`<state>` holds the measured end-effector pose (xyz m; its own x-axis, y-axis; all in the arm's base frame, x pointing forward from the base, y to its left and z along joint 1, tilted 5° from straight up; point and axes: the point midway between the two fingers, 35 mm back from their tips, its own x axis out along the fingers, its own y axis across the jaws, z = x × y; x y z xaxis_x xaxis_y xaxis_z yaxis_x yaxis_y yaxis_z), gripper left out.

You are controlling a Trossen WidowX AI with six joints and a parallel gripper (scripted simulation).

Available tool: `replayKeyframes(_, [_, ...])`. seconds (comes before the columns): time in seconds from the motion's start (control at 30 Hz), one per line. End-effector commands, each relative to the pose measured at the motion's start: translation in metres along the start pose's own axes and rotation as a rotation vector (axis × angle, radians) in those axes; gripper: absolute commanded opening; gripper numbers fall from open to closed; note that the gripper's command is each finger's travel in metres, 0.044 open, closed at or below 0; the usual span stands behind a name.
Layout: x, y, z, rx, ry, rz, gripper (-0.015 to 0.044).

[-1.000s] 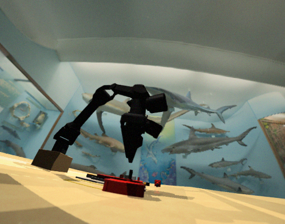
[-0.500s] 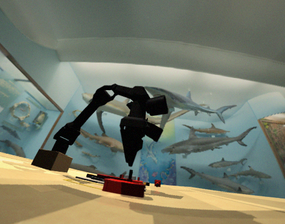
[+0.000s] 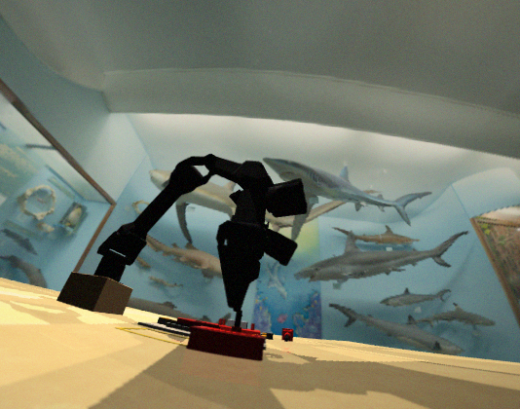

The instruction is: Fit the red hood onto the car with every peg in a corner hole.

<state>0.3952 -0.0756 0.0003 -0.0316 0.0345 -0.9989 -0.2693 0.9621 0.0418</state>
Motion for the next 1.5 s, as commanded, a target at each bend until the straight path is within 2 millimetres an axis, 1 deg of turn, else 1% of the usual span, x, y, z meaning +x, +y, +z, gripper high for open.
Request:
replayKeyframes(0.0, [0.007,0.001,-0.002,-0.003,0.011,0.002,0.044])
replayKeyframes(0.83, [0.028,0.001,-0.003,-0.003,0.011,0.002,0.044])
replayKeyframes(1.47, [0.034,0.001,-0.003,-0.003,0.011,0.002,0.044])
